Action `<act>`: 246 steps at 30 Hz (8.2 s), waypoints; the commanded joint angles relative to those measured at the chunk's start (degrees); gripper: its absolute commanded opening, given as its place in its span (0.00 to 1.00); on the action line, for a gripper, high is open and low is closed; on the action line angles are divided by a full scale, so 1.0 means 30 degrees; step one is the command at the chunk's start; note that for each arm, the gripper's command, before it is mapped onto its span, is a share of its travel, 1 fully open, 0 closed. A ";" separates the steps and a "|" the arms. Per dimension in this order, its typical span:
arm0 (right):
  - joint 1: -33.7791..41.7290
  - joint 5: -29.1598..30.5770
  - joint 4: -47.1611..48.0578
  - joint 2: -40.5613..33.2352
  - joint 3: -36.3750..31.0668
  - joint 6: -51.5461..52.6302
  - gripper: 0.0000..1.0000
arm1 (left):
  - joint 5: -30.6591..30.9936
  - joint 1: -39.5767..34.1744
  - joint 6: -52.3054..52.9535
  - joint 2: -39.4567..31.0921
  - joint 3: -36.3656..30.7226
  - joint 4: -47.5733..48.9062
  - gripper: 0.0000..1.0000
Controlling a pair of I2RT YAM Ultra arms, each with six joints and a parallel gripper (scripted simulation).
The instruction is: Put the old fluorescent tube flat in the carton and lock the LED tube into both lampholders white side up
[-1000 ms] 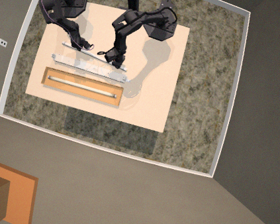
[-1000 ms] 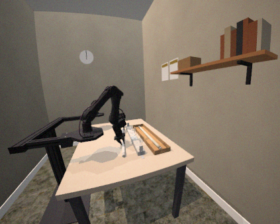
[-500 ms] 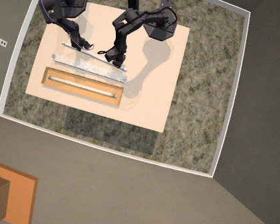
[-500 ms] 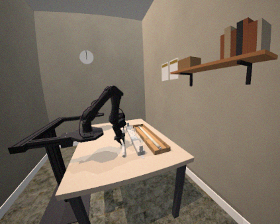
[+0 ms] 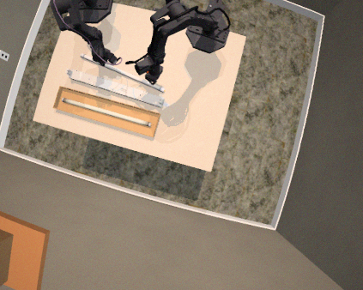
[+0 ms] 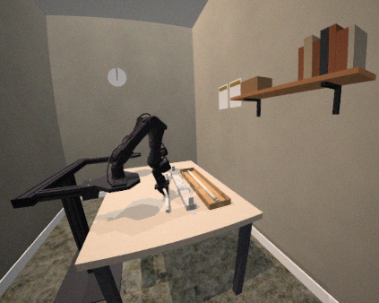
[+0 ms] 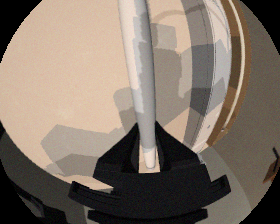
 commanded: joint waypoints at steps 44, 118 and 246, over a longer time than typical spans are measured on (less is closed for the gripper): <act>0.0046 0.0268 0.0044 -0.0608 -0.0113 0.0041 0.11 | 0.4755 0.2030 0.1817 0.5278 1.3112 -1.6043 0.49; 0.0452 0.0352 -0.1217 -0.1670 -0.0896 0.0492 0.49 | 0.4649 0.2279 0.1553 0.6847 1.2956 -1.2822 0.11; -0.1787 -0.3380 -0.9319 -0.1272 0.4810 -0.1290 0.11 | 0.4580 0.2357 0.1685 0.6281 1.2839 -1.3140 0.11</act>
